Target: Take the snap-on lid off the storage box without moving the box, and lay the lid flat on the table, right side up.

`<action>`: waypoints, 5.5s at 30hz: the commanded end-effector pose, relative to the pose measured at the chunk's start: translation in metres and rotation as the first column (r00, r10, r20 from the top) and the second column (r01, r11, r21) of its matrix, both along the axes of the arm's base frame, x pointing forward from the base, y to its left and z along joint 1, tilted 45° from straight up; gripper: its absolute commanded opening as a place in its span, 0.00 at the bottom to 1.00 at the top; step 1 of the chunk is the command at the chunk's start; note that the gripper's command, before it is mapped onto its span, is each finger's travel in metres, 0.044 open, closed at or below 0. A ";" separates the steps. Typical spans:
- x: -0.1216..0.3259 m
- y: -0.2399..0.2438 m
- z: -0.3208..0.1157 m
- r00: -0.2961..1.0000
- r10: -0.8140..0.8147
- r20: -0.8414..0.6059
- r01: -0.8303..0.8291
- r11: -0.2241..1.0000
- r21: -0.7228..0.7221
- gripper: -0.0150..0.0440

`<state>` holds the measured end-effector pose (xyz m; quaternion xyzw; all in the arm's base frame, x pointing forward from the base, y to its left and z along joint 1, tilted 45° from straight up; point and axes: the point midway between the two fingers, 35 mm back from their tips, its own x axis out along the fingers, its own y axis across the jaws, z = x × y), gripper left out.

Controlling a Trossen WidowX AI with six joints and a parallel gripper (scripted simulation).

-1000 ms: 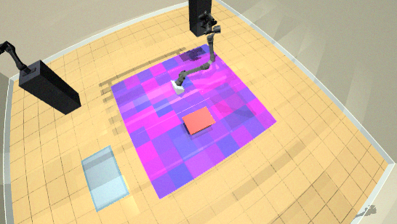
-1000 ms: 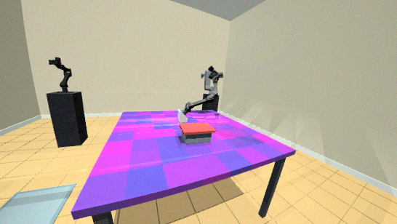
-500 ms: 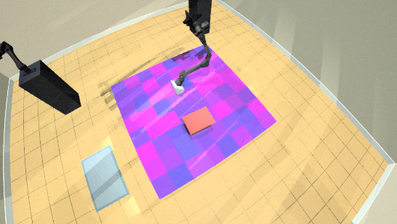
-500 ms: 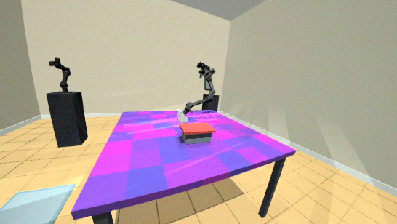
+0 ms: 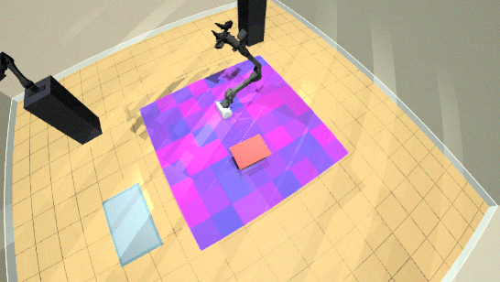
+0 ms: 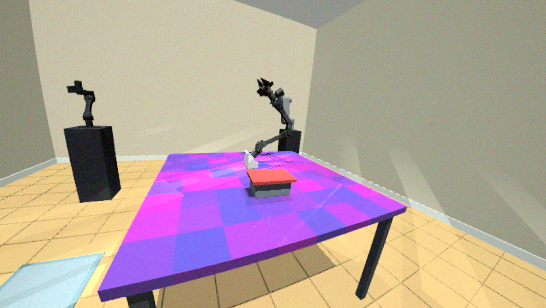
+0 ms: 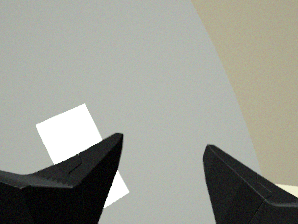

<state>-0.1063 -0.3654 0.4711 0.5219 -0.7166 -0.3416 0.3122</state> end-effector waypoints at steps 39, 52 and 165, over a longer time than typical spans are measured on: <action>0.401 0.179 -0.357 -0.284 0.902 0.325 -0.739 -0.422 0.526 0.65; 0.408 0.244 -0.382 -0.467 0.785 0.407 -0.623 -0.619 0.478 0.65; 0.462 0.314 -0.455 -0.480 0.777 0.407 -0.620 -0.629 0.469 0.25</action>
